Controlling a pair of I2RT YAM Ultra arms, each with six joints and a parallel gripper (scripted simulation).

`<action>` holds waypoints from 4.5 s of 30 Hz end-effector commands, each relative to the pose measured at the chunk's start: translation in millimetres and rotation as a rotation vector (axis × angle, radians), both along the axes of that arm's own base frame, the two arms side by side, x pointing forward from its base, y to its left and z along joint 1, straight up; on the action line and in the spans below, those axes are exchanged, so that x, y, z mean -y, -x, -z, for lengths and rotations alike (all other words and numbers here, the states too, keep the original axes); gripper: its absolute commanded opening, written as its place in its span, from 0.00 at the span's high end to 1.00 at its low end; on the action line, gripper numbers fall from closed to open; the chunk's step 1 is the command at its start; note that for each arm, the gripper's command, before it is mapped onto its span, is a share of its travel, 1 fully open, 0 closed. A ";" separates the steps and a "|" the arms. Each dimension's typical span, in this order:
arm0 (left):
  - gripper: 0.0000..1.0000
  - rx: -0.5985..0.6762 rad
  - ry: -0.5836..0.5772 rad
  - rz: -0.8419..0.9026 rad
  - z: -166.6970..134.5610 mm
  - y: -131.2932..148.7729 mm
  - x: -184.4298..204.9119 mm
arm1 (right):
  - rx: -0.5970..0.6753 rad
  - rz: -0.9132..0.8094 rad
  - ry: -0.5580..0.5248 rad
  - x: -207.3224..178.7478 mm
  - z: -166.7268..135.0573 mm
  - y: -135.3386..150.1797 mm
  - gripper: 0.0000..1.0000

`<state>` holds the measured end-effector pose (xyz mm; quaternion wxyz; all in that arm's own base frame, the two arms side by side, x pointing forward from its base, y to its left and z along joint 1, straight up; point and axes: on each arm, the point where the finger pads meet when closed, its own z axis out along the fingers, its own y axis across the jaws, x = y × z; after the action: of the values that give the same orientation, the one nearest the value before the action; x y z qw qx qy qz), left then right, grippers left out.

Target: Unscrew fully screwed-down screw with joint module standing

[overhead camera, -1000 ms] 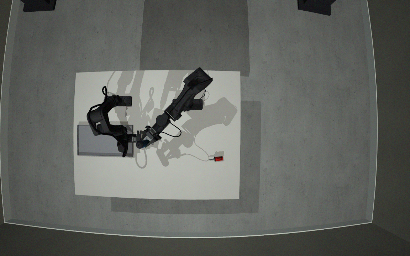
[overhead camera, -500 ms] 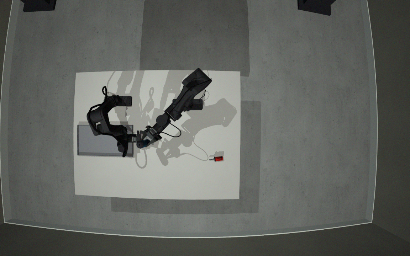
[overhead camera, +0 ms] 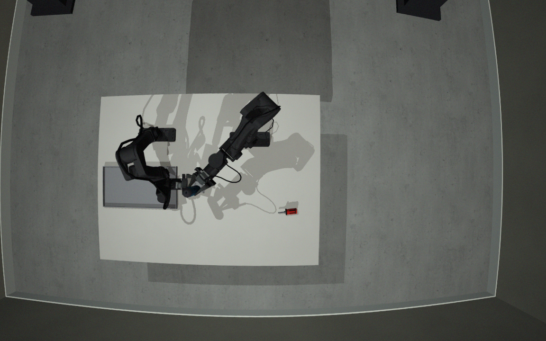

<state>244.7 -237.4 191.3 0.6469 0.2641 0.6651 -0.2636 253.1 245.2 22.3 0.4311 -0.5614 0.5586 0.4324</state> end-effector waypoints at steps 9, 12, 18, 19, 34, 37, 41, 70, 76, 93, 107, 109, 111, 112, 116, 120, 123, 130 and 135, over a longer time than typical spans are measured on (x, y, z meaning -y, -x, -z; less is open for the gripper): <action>0.58 0.108 0.111 -0.003 -43.9 -4.1 -0.1 | 0.008 -0.008 -0.007 -1.2 -2.8 0.5 0.41; 0.58 0.106 0.109 -0.003 -42.7 -4.5 -0.1 | 0.008 -0.008 -0.007 -1.2 -2.8 0.5 0.41; 0.58 0.105 0.108 -0.007 -41.8 -4.8 -0.9 | 0.008 -0.008 -0.007 -1.2 -2.8 0.5 0.41; 0.58 0.104 0.107 -0.009 -41.5 -4.9 -1.2 | 0.008 -0.008 -0.007 -1.2 -2.8 0.5 0.41; 0.58 0.106 0.109 -0.008 -40.1 -2.6 -4.1 | 0.008 -0.008 -0.007 -1.2 -2.8 0.5 0.41; 0.58 0.107 0.110 -0.012 -40.6 -2.5 -5.3 | 0.008 -0.008 -0.007 -1.2 -2.8 0.5 0.41; 0.58 0.108 0.110 -0.016 -40.2 -2.2 -6.7 | 0.008 -0.008 -0.007 -1.2 -2.8 0.5 0.41; 0.58 0.113 0.116 -0.010 -44.3 -2.7 -5.3 | 0.008 -0.008 -0.007 -1.2 -2.8 0.5 0.41; 0.58 0.111 0.114 -0.010 -43.3 -2.6 -5.4 | 0.008 -0.008 -0.007 -1.2 -2.8 0.5 0.41; 0.58 0.106 0.109 -0.009 -41.2 -2.2 -5.6 | 0.008 -0.008 -0.007 -1.2 -2.8 0.5 0.41; 0.58 0.102 0.105 -0.009 -39.0 -1.9 -5.7 | 0.008 -0.008 -0.007 -1.2 -2.8 0.5 0.41; 0.58 0.102 0.105 -0.009 -39.1 -1.9 -5.7 | 0.008 -0.008 -0.007 -1.2 -2.8 0.5 0.41; 0.58 0.102 0.105 -0.009 -39.1 -1.9 -5.7 | 0.008 -0.008 -0.007 -1.2 -2.8 0.5 0.41; 0.58 0.102 0.105 -0.009 -39.0 -1.9 -5.7 | 0.008 -0.008 -0.007 -1.2 -2.8 0.5 0.41; 0.58 0.102 0.105 -0.009 -39.1 -1.9 -5.7 | 0.008 -0.008 -0.007 -1.2 -2.8 0.5 0.41; 0.58 0.100 0.103 -0.009 -38.3 -1.8 -5.8 | 0.008 -0.008 -0.007 -1.2 -2.8 0.5 0.41; 0.58 0.098 0.101 -0.009 -37.2 -1.7 -5.9 | 0.008 -0.008 -0.007 -1.2 -2.8 0.5 0.41; 0.58 0.098 0.100 -0.009 -37.0 -1.6 -5.9 | 0.008 -0.008 -0.007 -1.2 -2.8 0.5 0.41; 0.58 0.098 0.100 -0.009 -37.0 -1.6 -5.9 | 0.008 -0.008 -0.007 -1.2 -2.8 0.5 0.41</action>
<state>246.3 -235.4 197.6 0.6571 0.2584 0.6563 -0.2659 253.1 245.2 22.3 0.4311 -0.5614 0.5586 0.4324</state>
